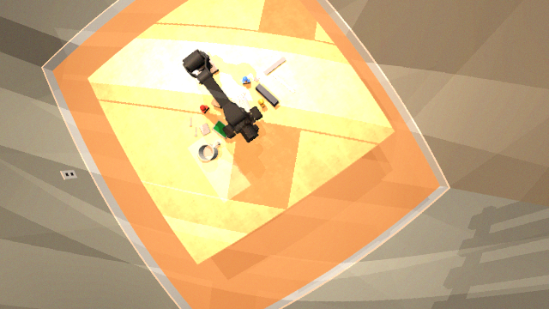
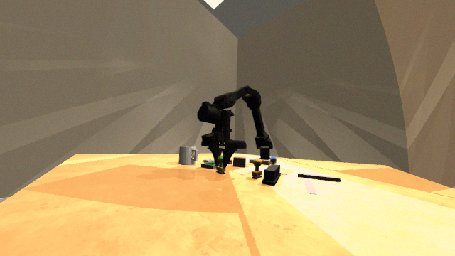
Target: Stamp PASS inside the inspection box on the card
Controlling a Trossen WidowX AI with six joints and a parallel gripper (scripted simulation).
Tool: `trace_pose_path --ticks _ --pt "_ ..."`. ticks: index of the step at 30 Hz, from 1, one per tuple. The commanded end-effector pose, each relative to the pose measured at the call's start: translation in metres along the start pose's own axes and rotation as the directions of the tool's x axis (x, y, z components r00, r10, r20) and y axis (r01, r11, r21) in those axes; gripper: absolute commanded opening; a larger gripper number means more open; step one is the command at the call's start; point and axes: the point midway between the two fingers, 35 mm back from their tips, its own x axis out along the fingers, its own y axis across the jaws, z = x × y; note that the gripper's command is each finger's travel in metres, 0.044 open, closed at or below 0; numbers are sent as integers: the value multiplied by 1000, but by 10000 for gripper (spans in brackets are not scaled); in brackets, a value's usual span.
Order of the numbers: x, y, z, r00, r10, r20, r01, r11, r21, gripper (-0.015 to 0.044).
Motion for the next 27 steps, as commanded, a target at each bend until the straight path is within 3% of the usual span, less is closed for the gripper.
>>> trace_pose_path --ticks 1,13,16,27 --pt "0 0 0 1000 2 2 -2 1000 0 153" --pt "0 0 0 1000 2 2 -2 1000 0 73" --pt "-1 0 0 1000 2 2 -2 1000 0 0" --pt "-6 0 1 1000 2 1 -2 1000 0 0"
